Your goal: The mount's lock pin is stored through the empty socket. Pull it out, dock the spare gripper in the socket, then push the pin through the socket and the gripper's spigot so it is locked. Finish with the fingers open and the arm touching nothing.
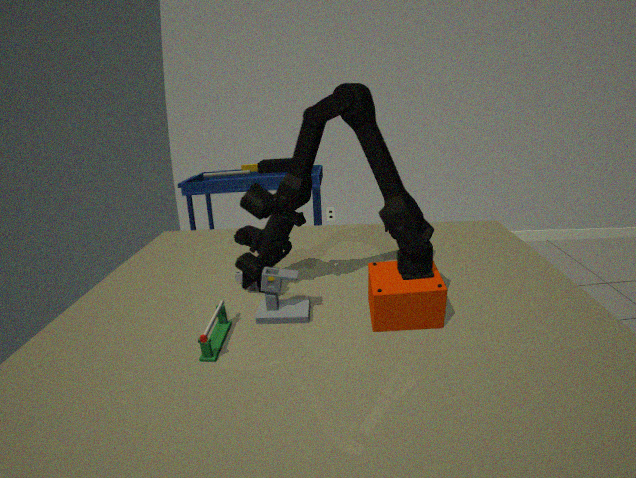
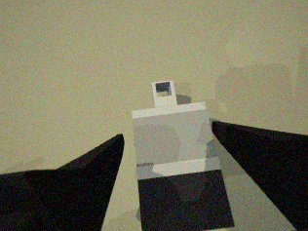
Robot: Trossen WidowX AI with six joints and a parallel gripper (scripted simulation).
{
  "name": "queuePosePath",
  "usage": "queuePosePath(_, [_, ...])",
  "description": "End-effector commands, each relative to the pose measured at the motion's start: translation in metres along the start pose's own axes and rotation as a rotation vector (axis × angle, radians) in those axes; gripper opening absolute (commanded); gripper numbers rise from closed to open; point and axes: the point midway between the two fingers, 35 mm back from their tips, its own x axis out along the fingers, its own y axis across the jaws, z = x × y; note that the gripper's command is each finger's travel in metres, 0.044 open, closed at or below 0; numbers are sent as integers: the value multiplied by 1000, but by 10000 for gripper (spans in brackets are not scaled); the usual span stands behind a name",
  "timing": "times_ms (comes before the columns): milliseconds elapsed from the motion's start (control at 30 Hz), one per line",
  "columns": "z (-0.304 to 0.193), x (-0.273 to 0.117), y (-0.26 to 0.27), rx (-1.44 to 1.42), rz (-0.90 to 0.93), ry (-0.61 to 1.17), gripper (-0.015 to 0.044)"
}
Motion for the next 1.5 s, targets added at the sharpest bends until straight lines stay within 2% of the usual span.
queuePosePath(0, [-8,5,0,5,-3,13,440])
queuePosePath(167, [-9,5,0,5,-3,13,440])
queuePosePath(400, [-9,5,0,5,-3,13,256])
queuePosePath(633, [-9,5,0,5,-3,13,210])
queuePosePath(900, [4,-8,0,5,-3,12,0])
queuePosePath(1467, [44,-71,-1,4,-3,12,0])
